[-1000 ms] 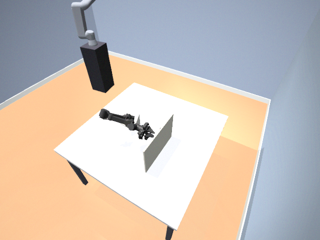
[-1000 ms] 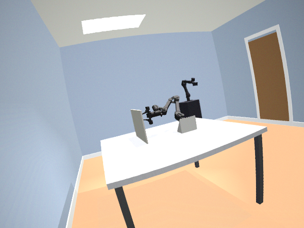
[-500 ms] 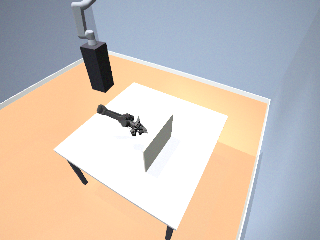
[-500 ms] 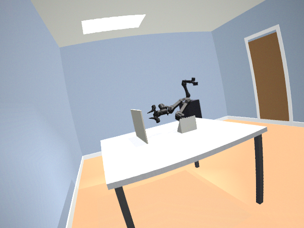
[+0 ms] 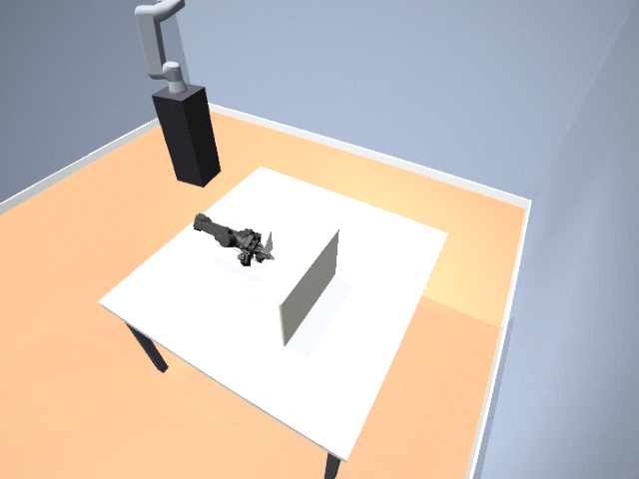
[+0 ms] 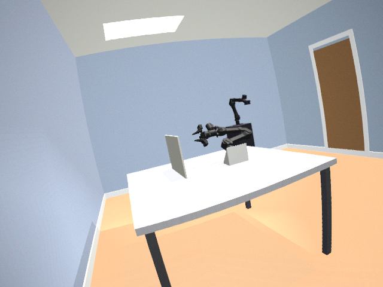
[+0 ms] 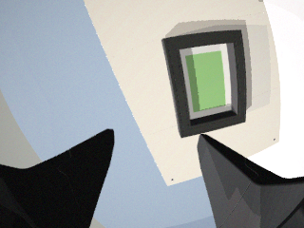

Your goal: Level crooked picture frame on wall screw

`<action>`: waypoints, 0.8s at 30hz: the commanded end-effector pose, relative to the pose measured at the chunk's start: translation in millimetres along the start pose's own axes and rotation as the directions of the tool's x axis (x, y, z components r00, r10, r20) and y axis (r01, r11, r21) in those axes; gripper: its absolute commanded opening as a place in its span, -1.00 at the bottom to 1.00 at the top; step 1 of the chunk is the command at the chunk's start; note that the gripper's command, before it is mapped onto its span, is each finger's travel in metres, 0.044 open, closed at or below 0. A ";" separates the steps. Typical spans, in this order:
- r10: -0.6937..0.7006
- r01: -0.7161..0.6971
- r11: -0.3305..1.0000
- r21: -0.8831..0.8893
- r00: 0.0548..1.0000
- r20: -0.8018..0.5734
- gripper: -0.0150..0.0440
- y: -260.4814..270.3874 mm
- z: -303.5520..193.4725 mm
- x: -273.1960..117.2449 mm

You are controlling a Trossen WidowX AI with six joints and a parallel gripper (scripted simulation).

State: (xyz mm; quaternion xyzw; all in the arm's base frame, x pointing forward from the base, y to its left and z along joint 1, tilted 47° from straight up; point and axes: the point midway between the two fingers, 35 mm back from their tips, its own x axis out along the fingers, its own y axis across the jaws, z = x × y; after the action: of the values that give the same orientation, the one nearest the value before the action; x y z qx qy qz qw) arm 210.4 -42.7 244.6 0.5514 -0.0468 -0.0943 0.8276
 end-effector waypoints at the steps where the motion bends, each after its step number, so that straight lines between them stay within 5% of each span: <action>1: 0.001 -0.002 0.999 0.053 1.000 0.004 0.39 2.9 1.4 -31.8; 24: 0.001 -0.001 0.999 0.053 1.000 0.004 0.39 2.9 1.3 -31.8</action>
State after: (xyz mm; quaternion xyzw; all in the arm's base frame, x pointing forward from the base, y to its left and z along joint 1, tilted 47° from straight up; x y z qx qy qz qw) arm 179.8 -35.5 248.6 0.5705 -0.0497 -0.0915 0.8147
